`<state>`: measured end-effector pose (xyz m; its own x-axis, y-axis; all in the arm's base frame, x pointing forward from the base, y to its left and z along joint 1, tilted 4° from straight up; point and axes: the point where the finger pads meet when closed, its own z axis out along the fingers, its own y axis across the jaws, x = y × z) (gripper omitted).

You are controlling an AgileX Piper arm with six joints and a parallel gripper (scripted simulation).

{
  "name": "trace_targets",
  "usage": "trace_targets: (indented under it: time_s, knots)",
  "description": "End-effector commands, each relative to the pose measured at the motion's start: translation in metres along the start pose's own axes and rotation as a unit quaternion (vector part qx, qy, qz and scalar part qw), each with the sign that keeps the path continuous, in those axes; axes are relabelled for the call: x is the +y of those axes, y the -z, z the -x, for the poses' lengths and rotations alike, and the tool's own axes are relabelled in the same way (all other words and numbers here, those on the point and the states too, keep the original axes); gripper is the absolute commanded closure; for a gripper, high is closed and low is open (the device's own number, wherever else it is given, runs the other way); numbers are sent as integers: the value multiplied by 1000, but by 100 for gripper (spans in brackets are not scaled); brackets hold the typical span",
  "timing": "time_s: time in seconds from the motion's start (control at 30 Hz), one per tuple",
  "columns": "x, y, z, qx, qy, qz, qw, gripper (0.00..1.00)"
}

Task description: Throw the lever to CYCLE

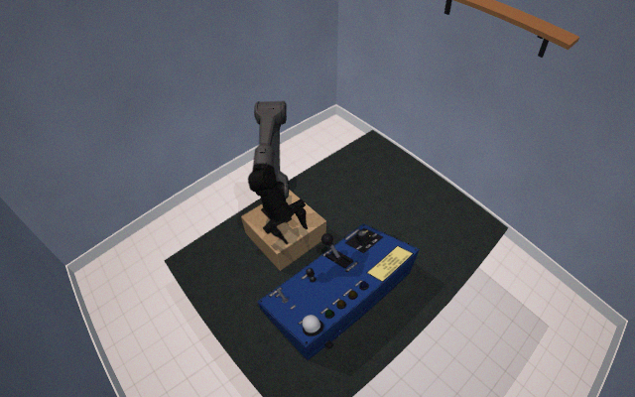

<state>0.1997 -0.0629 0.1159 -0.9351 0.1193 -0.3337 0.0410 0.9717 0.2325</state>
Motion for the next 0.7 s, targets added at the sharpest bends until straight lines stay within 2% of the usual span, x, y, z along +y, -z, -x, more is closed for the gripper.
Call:
trace_targets:
  time_s: [0.0, 0.13, 0.27, 0.33, 0.5, 0.67]
  knots:
    - [12, -4, 2, 19, 6, -11, 1000, 0]
    - [38, -13, 7, 42, 22, -42, 998, 0]
    - [64, -17, 14, 38, 39, -66, 996, 0]
    - [64, -17, 14, 38, 39, -66, 996, 0]
    - [91, -19, 20, 19, 54, -77, 995, 0]
    - [104, -19, 22, 8, 61, -79, 995, 0]
